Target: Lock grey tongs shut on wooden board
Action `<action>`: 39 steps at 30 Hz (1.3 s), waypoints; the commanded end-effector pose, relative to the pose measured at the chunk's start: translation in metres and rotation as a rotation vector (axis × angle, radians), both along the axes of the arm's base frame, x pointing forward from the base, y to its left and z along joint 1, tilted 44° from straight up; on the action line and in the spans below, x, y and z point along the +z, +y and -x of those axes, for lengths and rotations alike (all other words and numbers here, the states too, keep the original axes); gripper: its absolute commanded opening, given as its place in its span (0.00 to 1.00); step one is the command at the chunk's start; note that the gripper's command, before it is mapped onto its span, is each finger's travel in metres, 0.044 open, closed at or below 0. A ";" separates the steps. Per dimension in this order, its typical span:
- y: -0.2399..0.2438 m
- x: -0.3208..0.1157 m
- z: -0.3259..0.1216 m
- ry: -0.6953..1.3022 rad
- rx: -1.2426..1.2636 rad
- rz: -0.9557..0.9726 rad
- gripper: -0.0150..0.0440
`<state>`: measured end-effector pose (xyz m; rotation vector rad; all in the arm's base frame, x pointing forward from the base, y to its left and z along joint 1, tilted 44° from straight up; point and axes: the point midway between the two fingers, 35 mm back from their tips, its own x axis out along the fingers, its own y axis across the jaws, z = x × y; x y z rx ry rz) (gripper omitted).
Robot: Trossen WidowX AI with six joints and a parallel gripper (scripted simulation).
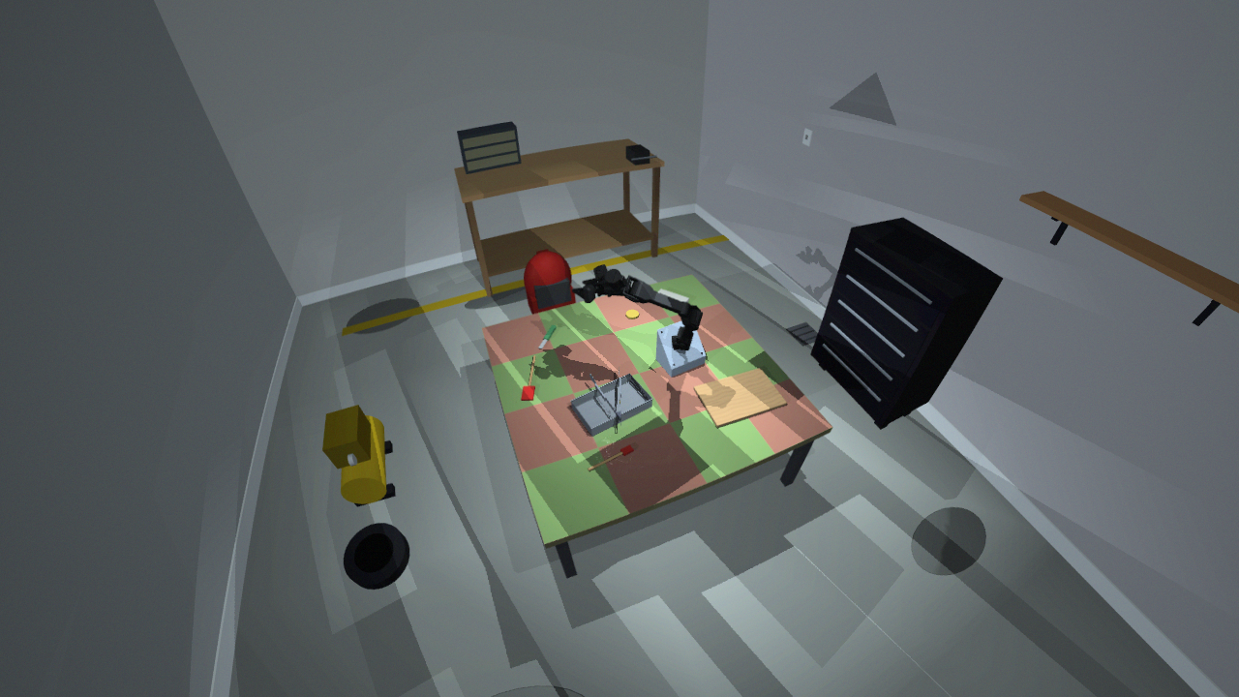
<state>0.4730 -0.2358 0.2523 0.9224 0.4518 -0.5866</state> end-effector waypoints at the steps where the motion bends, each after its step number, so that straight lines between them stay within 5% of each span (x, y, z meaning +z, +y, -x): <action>1: 0.052 -0.030 -0.012 0.069 0.066 -0.177 1.00; 11: 0.213 -0.098 -0.003 0.405 0.150 -0.704 1.00; 23: 0.380 -0.135 0.078 1.031 -0.038 -1.142 1.00; 39: 0.391 -0.130 0.092 1.070 -0.060 -1.157 1.00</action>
